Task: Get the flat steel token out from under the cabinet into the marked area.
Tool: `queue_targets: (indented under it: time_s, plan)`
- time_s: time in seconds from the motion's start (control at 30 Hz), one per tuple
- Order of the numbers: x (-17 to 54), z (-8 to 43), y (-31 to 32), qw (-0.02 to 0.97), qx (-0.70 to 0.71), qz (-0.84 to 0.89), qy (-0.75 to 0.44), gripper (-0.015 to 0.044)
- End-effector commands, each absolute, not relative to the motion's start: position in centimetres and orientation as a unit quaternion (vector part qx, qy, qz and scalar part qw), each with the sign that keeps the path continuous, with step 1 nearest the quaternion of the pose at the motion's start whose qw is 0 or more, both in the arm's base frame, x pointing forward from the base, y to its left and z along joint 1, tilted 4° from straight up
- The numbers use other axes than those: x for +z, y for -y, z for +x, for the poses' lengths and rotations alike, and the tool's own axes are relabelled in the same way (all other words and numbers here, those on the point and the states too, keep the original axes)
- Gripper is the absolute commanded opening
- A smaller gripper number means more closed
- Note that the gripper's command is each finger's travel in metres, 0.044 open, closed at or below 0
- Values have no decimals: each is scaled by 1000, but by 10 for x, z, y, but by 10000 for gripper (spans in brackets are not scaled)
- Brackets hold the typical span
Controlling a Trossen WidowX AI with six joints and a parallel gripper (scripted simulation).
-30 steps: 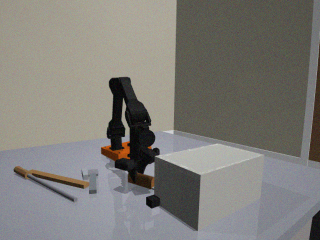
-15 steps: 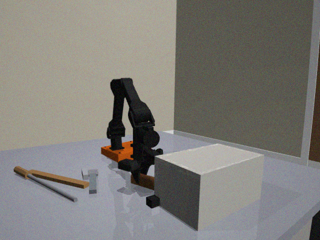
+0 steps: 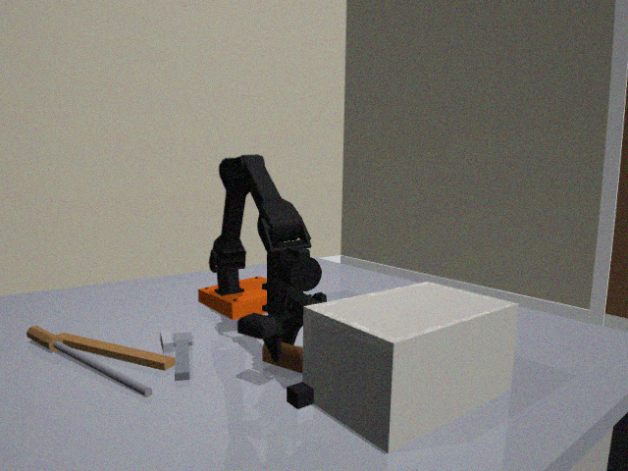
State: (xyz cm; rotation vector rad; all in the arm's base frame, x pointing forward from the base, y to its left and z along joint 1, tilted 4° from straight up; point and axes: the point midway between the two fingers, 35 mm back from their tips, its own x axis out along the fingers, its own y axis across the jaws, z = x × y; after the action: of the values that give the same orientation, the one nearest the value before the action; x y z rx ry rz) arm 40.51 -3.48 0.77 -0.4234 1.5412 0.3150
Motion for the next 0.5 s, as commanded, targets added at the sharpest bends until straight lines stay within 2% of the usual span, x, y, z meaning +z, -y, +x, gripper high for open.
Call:
queue_targets:
  time_s: [0.0,0.47]
  plan:
    - [8,411,32,687,140,-190,-687,0]
    - [6,411,20,687,140,-189,-687,0]
